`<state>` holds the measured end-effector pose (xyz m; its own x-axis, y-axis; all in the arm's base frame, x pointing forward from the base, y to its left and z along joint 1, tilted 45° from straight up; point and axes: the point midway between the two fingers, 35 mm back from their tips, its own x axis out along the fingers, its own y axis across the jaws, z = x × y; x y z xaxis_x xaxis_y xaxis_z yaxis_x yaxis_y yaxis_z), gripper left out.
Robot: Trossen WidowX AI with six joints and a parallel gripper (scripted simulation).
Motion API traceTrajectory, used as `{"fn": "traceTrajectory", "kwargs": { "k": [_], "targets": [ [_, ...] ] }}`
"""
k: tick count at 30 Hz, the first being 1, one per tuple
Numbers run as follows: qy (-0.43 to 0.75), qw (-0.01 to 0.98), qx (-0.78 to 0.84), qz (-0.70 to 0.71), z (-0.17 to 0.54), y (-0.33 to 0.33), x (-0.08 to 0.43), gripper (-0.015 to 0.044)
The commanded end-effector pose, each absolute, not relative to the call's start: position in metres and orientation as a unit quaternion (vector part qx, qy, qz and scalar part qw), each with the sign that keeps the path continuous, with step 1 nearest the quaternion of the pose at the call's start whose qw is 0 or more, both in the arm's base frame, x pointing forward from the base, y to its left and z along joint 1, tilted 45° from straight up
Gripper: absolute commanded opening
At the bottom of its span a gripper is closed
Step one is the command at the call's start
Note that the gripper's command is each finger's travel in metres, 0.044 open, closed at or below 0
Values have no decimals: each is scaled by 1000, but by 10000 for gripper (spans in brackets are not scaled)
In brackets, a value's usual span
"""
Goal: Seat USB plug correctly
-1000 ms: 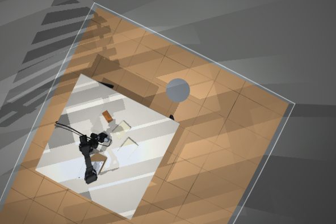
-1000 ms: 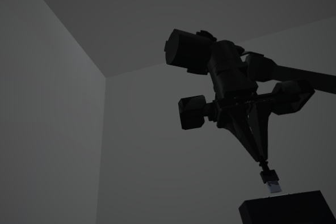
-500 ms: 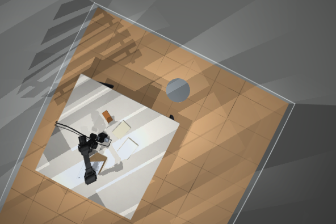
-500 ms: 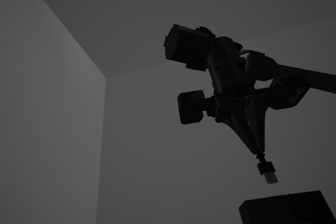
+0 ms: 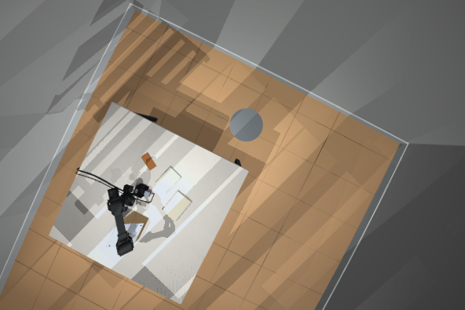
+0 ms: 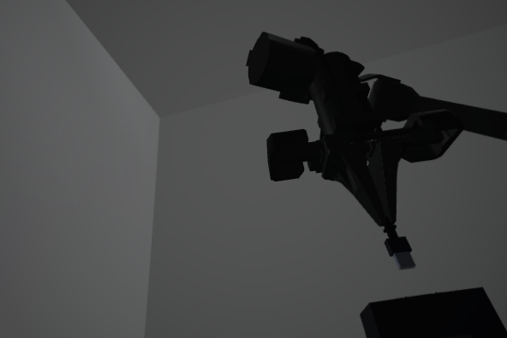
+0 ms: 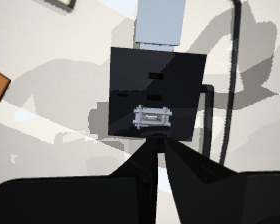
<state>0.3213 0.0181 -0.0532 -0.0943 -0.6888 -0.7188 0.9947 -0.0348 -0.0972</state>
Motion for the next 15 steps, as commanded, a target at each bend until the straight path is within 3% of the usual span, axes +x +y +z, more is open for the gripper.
{"fn": "traceTrajectory", "kwargs": {
  "k": [1, 15],
  "targets": [
    [326, 632, 231, -664, -54, 18, 321, 0],
    [445, 664, 108, -592, -54, 17, 321, 0]
  ]
}}
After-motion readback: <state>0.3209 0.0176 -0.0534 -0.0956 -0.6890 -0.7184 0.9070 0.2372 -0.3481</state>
